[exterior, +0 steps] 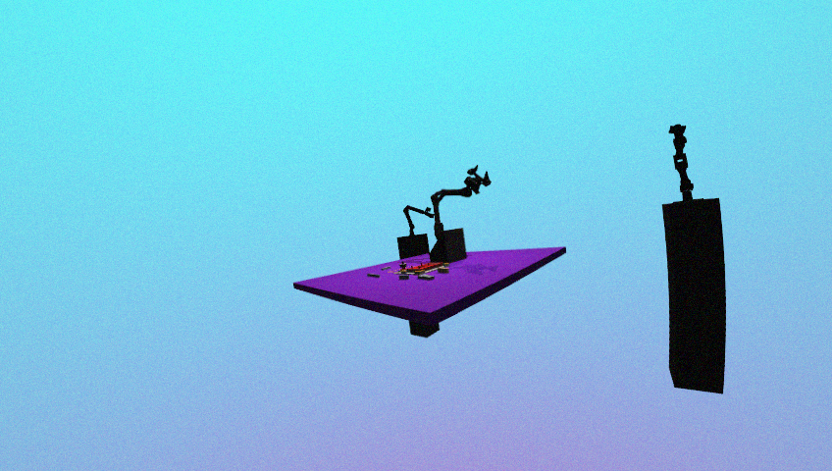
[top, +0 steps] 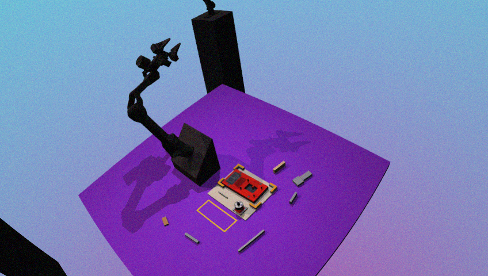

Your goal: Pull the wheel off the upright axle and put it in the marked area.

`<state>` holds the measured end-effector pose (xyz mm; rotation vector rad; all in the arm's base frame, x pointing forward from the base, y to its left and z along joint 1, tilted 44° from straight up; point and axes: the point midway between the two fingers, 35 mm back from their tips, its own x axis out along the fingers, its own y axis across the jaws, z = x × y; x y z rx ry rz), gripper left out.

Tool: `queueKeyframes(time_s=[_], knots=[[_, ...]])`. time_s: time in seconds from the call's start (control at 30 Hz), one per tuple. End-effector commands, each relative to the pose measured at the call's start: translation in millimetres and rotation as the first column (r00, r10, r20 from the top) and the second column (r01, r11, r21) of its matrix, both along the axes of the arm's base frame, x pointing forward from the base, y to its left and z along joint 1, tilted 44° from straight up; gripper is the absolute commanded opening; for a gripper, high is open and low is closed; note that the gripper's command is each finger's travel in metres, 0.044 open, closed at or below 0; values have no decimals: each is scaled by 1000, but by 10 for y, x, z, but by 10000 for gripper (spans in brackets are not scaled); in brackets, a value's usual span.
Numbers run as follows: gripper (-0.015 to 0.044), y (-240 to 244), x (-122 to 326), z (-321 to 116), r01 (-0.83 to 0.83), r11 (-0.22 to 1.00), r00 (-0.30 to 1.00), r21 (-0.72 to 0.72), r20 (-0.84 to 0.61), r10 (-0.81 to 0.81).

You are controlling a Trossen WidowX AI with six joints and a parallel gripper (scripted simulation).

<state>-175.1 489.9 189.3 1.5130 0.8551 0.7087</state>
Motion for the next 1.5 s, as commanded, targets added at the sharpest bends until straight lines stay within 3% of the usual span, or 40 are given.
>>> queueKeyframes(time_s=[0.0, 0.1, 0.8, 1.47], knots=[[374, 4, 10, -3, 0, 1000, 1000, -2, 1, 0], [300, 60, 148, -43, 3, 999, 1000, -37, 18, -2], [300, 269, 2064, -496, 252, 906, 966, -339, 142, -216], [300, -495, 4109, -917, 522, 605, 832, -601, 206, -515]])
